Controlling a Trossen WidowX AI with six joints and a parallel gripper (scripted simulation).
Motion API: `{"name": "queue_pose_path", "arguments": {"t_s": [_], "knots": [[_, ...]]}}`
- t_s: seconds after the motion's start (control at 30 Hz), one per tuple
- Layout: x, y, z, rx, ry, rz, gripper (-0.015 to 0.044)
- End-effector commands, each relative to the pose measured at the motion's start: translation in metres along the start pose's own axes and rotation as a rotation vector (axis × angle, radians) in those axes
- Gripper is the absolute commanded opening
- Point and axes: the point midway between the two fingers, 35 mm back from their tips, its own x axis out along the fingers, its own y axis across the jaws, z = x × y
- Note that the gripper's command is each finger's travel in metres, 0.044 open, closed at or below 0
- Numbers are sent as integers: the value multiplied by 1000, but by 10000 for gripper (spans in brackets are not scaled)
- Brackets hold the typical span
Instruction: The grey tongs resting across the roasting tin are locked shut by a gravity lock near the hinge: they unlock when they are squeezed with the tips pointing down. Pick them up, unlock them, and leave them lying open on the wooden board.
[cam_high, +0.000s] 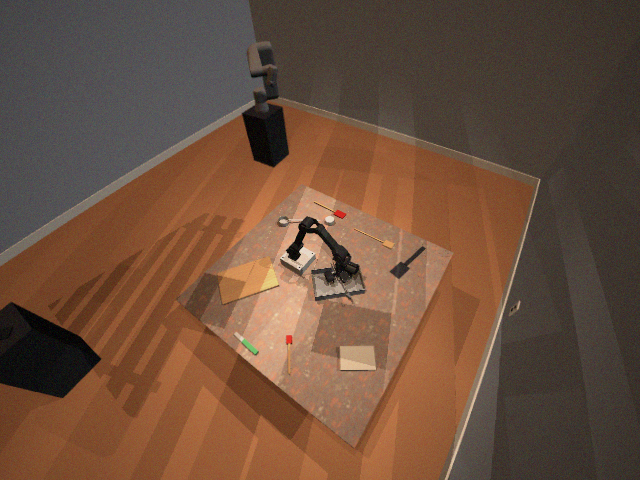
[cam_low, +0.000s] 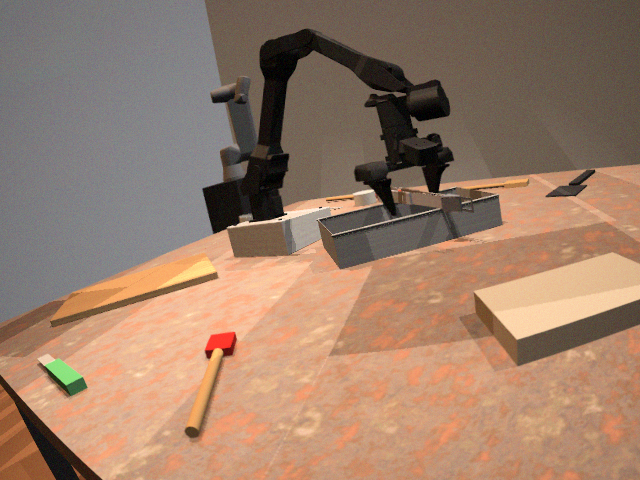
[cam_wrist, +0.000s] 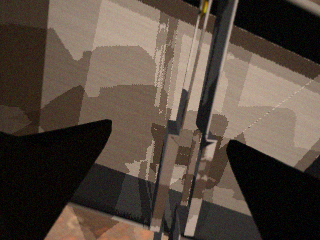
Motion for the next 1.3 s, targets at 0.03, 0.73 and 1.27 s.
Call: {"name": "queue_pose_path", "arguments": {"t_s": [0.03, 0.73, 1.27], "knots": [[12, -2, -4, 4, 14, -6, 440], [17, -2, -2, 0, 4, -3, 177], [17, -2, -2, 0, 4, -3, 32]]}}
